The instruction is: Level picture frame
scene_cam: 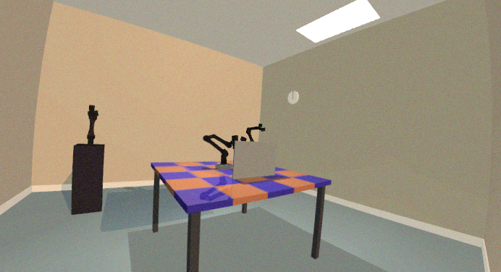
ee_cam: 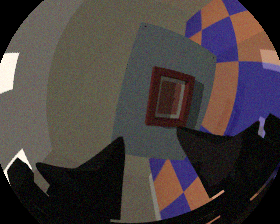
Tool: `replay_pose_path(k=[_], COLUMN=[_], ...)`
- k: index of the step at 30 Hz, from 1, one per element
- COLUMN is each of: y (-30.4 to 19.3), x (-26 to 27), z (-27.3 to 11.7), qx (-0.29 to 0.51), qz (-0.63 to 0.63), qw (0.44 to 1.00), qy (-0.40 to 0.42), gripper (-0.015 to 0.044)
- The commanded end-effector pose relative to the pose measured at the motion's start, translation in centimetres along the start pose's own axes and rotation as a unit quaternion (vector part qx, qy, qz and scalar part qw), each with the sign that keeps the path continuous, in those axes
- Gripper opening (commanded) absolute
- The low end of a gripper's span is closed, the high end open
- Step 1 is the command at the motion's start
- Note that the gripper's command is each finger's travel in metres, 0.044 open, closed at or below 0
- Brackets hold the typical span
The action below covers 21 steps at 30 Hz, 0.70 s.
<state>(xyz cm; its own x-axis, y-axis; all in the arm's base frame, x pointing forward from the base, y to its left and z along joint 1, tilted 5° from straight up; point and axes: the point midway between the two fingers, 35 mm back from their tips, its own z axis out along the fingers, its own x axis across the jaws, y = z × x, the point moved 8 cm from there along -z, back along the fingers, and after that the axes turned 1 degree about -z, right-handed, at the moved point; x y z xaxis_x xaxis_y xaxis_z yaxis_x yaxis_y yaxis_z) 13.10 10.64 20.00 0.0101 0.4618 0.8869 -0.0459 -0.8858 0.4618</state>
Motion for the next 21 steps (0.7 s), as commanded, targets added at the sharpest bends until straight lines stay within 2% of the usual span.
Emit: replay_pose_path(k=[1, 17, 21], y=[0.0, 0.0, -0.3], x=[-0.1, 0.0, -0.9], z=[0.0, 0.1, 2.6], qx=[-0.002, 0.0, -0.001], qz=[-0.005, 0.002, 0.047], qw=[1.0, 1.0, 0.999], qy=[-0.002, 0.0, 0.001], gripper=[0.026, 0.026, 0.026])
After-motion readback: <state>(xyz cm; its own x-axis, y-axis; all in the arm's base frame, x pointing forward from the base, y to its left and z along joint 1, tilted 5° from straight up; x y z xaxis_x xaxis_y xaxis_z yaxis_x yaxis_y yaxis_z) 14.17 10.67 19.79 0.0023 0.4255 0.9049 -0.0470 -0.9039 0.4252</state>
